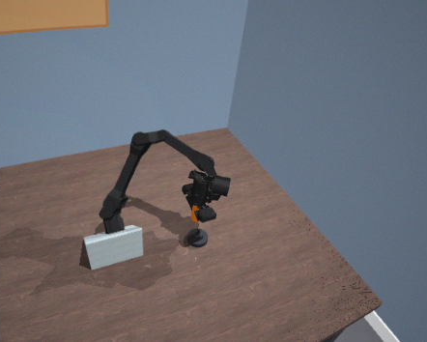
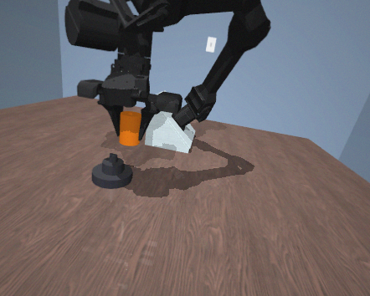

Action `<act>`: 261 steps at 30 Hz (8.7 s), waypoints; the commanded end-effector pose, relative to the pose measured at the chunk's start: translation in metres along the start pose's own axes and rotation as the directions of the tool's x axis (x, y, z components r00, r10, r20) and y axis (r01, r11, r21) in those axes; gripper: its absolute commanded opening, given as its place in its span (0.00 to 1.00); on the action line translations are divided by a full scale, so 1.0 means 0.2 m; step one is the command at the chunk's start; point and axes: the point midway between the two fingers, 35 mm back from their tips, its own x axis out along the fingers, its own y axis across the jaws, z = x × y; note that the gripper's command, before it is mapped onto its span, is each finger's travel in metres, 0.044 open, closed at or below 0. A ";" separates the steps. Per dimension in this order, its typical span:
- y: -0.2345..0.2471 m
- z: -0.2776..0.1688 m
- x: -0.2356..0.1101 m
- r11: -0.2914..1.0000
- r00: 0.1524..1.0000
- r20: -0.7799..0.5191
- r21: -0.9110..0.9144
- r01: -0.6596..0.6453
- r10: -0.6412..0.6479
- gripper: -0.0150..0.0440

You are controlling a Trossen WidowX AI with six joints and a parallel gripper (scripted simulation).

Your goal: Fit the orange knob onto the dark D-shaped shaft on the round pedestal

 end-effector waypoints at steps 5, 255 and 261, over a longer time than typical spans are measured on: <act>-0.14 0.00 0.03 1.000 1.000 0.006 -0.017 0.009 -0.009 0.25; -0.15 -0.02 0.16 0.724 1.000 0.006 -0.690 0.010 -0.008 0.25; -0.15 -0.02 0.17 0.724 1.000 0.006 -0.690 0.010 -0.008 0.25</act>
